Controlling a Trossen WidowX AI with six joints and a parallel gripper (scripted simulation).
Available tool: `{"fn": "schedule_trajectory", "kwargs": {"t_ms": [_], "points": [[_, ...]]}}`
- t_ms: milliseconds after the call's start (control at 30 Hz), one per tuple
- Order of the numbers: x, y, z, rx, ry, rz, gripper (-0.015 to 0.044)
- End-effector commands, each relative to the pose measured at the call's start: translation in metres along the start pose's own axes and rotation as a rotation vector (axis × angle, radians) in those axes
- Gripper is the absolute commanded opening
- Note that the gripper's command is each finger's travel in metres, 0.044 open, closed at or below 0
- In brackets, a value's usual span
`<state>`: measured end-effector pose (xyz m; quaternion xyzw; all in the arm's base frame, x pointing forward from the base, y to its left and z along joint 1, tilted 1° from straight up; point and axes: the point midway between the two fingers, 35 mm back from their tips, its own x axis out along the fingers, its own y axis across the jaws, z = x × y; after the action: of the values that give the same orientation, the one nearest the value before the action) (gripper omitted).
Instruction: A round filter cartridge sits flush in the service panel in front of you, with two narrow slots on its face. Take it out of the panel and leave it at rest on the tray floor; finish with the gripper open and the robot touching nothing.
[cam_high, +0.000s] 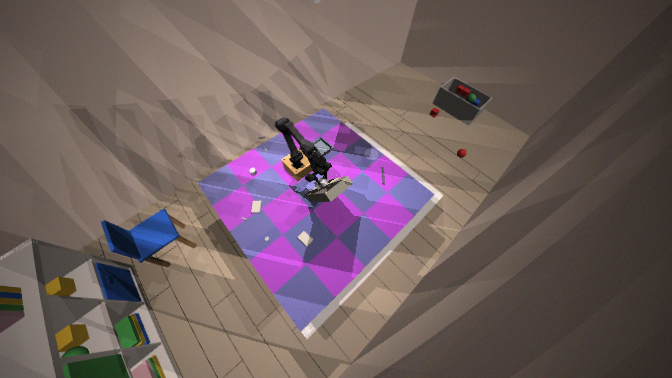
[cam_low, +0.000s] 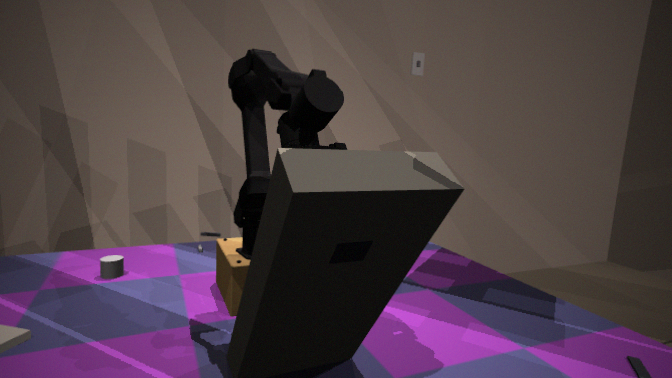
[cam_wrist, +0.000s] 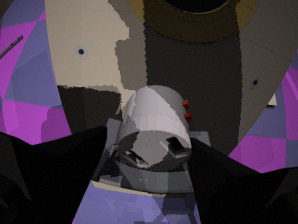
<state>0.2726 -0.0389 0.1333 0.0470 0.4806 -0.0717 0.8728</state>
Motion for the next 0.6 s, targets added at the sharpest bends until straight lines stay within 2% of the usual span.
{"fn": "schedule_trajectory", "kwargs": {"t_ms": [0,333,567], "points": [[-0.0004,0.0000,0.0002,0.000,-0.001,0.000,0.0245],[-0.0004,0.0000,0.0002,0.000,-0.001,0.000,0.0178],[-0.0042,-0.0005,0.0087,0.001,-0.002,-0.003,0.0000]]}}
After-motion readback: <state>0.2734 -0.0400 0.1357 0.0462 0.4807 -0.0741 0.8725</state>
